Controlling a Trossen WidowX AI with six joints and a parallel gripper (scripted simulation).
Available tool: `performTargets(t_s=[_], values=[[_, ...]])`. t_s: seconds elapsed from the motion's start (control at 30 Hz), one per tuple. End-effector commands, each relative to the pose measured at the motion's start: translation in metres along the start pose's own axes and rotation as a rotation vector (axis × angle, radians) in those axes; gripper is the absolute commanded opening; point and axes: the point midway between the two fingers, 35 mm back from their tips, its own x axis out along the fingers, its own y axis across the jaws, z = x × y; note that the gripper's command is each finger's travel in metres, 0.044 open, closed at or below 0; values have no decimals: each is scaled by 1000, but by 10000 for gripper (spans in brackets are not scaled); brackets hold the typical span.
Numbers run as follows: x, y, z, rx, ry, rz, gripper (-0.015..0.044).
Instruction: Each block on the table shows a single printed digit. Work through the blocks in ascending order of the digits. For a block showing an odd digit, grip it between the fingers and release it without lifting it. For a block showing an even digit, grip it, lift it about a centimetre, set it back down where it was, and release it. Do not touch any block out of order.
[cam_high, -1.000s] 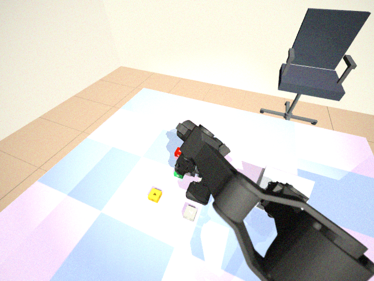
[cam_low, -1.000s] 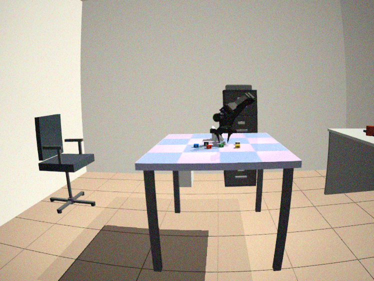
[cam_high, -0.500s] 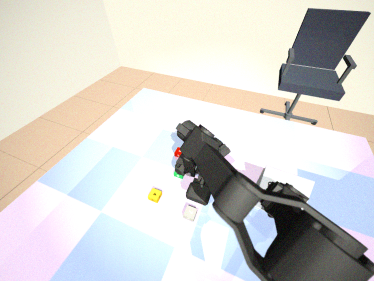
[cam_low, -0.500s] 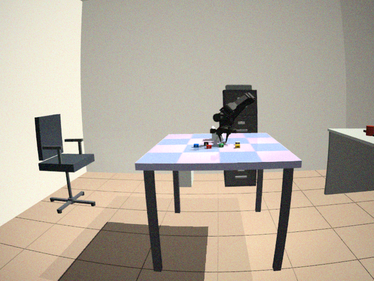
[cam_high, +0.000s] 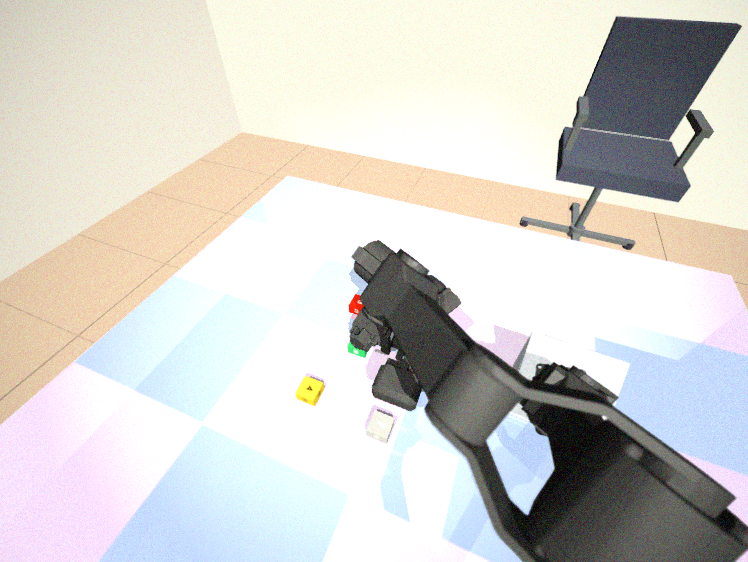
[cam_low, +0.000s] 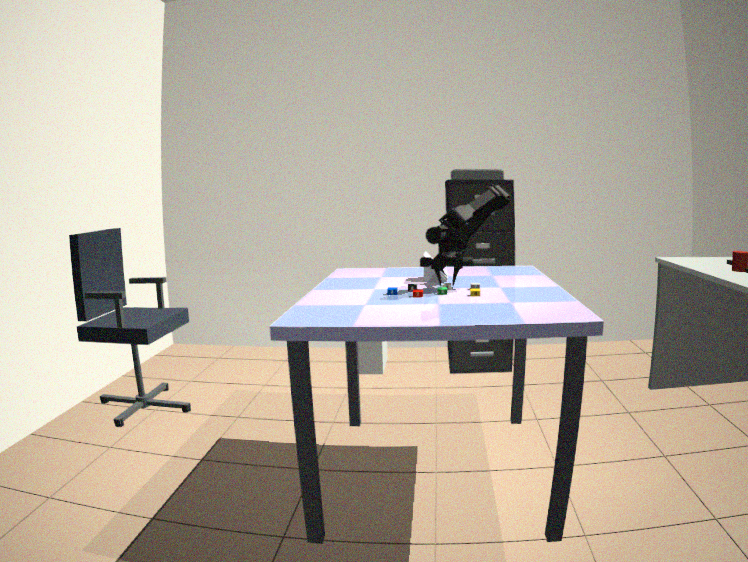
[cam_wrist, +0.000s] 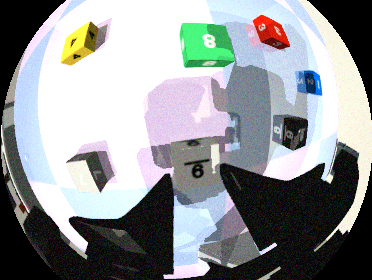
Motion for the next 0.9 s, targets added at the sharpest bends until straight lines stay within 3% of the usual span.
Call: performTargets(t_s=[0.0,0.17,0.57,0.87], values=[[1,1,0,3,0,5,278],[1,1,0,3,0,5,400],[-41,8,5,7,-1,1,400],[-107,142,32,55,-20,4,400]])
